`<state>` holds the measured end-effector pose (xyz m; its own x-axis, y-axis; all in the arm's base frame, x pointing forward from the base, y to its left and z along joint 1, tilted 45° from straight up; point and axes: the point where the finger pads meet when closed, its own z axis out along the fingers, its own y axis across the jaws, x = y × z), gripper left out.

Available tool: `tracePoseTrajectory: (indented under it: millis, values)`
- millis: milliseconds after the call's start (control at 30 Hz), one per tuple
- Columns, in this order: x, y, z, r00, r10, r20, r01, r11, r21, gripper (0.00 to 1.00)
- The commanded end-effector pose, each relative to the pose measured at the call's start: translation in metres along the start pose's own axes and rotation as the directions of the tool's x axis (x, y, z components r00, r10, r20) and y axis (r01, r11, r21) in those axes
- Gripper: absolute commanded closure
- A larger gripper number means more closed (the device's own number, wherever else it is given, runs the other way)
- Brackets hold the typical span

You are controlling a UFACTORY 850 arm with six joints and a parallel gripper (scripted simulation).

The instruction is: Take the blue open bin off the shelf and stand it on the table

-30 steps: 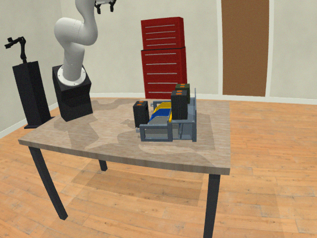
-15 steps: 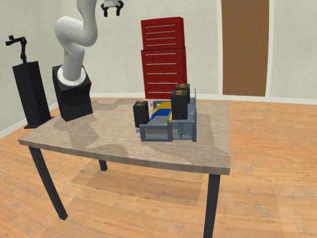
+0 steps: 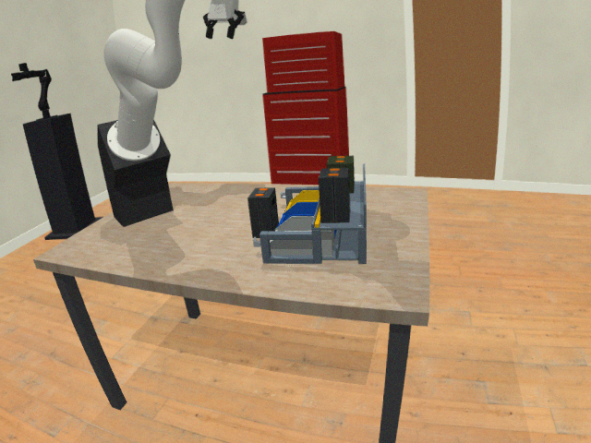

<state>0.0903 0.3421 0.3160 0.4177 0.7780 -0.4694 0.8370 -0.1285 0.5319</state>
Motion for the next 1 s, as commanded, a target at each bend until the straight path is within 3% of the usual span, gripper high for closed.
tracePoseTrajectory:
  millis: [0, 167, 567, 733, 967]
  values:
    - [0.000, 0.000, 0.000, 1.000, 0.001, -0.001, -0.001, 1.000, 0.001, 0.00]
    - [0.013, 0.042, 0.023, 1.000, 0.001, -0.001, -0.001, 1.000, 0.001, 0.00]
    - [0.013, 0.042, 0.023, 1.000, 0.001, -0.001, -0.001, 1.000, 0.001, 0.00]
    - [0.011, 0.085, 0.057, 0.985, 0.133, 0.109, -0.143, 0.986, 0.085, 0.00]
    - [0.011, 0.085, 0.057, 0.985, 0.133, 0.109, -0.143, 0.986, 0.085, 0.00]
